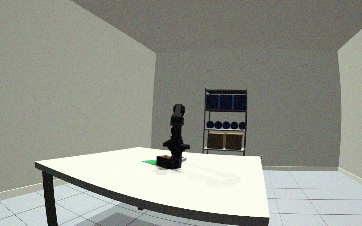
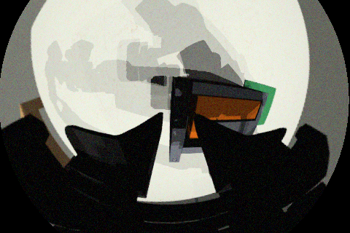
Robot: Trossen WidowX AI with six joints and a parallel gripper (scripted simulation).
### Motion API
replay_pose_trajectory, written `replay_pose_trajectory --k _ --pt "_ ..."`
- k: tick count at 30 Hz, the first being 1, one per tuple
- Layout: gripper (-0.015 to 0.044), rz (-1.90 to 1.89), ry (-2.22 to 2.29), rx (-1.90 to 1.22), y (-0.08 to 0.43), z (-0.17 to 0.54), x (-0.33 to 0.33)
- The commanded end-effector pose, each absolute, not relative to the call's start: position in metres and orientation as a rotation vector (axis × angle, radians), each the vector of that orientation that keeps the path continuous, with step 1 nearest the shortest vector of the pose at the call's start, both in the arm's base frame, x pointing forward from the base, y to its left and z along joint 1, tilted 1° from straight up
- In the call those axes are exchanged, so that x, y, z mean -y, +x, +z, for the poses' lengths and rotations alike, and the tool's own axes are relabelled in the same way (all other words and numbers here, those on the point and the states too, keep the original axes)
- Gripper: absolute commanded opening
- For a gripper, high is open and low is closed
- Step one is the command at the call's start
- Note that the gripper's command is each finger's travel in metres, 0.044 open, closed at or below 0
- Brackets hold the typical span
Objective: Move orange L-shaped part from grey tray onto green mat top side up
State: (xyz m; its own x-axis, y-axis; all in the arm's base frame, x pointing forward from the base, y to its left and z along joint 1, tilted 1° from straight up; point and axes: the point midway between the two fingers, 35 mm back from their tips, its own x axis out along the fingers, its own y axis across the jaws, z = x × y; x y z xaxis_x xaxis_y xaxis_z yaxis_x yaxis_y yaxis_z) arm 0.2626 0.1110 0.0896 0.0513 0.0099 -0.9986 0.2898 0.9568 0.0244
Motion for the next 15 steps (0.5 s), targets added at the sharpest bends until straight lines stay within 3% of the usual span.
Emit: replay_pose_trajectory --k 1,15 --pt "0.0180 -0.224 0.241 -1.512 0.263 0.082 -0.110" --pt "0.0180 -0.224 0.241 -1.512 0.263 0.060 -0.110"
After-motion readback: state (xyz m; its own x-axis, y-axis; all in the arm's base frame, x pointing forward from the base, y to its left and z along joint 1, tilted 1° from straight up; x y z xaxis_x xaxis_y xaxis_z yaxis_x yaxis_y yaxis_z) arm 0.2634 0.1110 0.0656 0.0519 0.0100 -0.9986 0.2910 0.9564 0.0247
